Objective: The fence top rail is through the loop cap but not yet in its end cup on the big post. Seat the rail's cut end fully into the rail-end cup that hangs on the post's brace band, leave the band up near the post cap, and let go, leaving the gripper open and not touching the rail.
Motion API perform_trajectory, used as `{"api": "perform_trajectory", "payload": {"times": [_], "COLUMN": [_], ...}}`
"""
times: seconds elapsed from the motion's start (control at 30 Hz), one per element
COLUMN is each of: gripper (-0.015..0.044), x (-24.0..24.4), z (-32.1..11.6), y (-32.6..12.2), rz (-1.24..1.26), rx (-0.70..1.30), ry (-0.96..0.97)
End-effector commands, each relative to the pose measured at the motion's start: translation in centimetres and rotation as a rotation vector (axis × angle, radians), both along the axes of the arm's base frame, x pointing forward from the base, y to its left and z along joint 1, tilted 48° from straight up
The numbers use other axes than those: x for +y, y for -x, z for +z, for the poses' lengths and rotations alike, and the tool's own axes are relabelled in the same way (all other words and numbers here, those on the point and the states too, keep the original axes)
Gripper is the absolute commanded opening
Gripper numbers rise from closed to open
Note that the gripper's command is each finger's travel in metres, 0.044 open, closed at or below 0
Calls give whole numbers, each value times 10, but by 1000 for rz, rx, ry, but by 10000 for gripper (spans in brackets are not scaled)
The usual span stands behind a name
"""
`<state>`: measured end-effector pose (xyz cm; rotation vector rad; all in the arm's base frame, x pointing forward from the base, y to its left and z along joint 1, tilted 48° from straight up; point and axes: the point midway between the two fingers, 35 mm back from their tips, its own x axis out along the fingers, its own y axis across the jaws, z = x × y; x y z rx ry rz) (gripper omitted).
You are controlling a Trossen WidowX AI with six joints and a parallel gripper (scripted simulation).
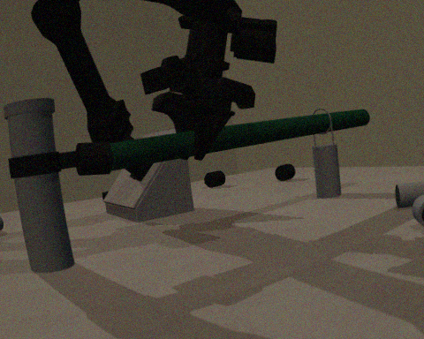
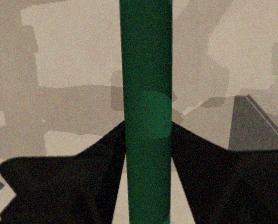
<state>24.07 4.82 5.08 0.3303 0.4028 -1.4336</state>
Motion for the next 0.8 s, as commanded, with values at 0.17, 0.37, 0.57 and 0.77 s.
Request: {"api": "perform_trajectory", "payload": {"times": [0.17, 0.37, 0.57, 0.77], "gripper": [0, 0, 0, 0], "x": [-5, -4, -4, -3], "z": [6, 3, 3, 4], "y": [0, 0, 0, 0], "rz": [5, -2, -2, -2], "rx": [-2, 0, 0, 0], "ry": [5, 2, 3, 6]}}
